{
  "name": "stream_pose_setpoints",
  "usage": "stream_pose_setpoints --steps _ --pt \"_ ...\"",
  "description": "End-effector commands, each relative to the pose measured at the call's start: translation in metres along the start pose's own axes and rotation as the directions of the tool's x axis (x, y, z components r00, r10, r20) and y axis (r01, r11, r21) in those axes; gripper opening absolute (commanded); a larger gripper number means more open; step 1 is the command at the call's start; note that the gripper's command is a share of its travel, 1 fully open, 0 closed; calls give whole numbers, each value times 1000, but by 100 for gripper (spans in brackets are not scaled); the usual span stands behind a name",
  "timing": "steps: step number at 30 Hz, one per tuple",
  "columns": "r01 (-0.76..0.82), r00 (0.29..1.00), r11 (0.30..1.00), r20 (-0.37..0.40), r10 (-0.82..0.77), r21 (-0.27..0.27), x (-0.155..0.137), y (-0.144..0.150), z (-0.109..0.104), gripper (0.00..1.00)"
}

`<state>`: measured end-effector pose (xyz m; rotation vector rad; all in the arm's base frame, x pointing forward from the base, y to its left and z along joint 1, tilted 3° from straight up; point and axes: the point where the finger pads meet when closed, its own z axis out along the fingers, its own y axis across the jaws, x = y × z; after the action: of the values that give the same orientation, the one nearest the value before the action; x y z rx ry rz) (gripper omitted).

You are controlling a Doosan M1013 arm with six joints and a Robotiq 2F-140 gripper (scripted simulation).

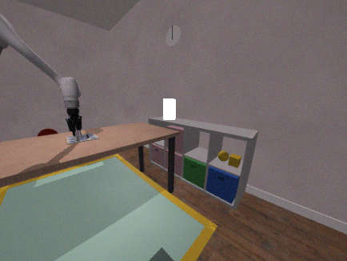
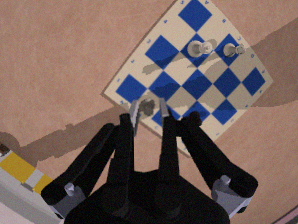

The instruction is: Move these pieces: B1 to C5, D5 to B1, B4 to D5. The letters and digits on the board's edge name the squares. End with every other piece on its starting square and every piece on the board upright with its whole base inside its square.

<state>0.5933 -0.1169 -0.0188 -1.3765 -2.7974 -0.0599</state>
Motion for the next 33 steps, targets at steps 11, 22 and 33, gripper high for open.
stream_pose_setpoints --steps 11,22,33 --pt "0 1000 1000 0 0 0 0 0 -31 22" --pt "0 1000 1000 0 0 0 0 0 -84 22" --pt "0 1000 1000 0 0 0 0 0 -89 100"
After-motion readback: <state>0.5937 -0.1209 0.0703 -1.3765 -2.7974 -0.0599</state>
